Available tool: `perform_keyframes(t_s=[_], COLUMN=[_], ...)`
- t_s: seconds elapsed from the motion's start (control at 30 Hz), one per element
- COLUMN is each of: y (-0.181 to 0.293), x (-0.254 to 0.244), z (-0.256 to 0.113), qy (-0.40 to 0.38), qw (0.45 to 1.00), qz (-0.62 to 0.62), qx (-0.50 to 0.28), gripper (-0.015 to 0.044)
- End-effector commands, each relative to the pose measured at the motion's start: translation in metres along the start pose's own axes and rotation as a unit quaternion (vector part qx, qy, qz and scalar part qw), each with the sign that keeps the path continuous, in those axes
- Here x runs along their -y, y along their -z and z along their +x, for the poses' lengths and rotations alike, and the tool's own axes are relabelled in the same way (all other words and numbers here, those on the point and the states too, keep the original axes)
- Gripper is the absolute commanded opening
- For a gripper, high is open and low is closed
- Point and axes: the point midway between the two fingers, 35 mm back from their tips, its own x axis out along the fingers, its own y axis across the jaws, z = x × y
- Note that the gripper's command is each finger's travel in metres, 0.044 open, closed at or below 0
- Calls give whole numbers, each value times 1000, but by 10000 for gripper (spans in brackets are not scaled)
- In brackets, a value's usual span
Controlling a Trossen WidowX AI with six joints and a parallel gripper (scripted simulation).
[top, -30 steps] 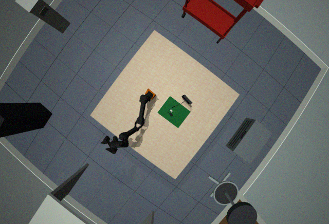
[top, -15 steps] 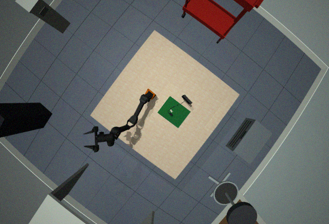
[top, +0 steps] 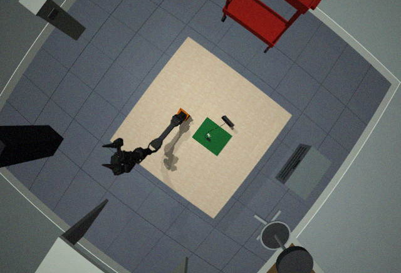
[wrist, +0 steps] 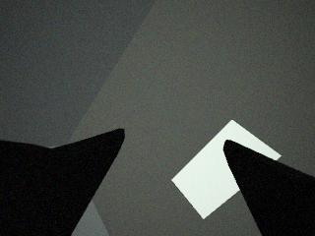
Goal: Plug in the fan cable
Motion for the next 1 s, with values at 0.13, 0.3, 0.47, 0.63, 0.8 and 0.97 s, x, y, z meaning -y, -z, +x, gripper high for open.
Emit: perform_keyframes(t_s=[0.13, 0.3, 0.47, 0.63, 0.8, 0.97], y=[103, 140, 185, 255, 316, 365], x=[0, 4, 9, 21, 32, 37], z=[-5, -18, -32, -72, -129, -200], qy=[21, 30, 55, 109, 169, 230], qw=[986, 975, 954, 903, 832, 738], qz=[43, 45, 74, 113, 146, 176], qx=[-157, -215, -285, -400, -508, -609], gripper=[440, 440, 440, 440, 440, 440])
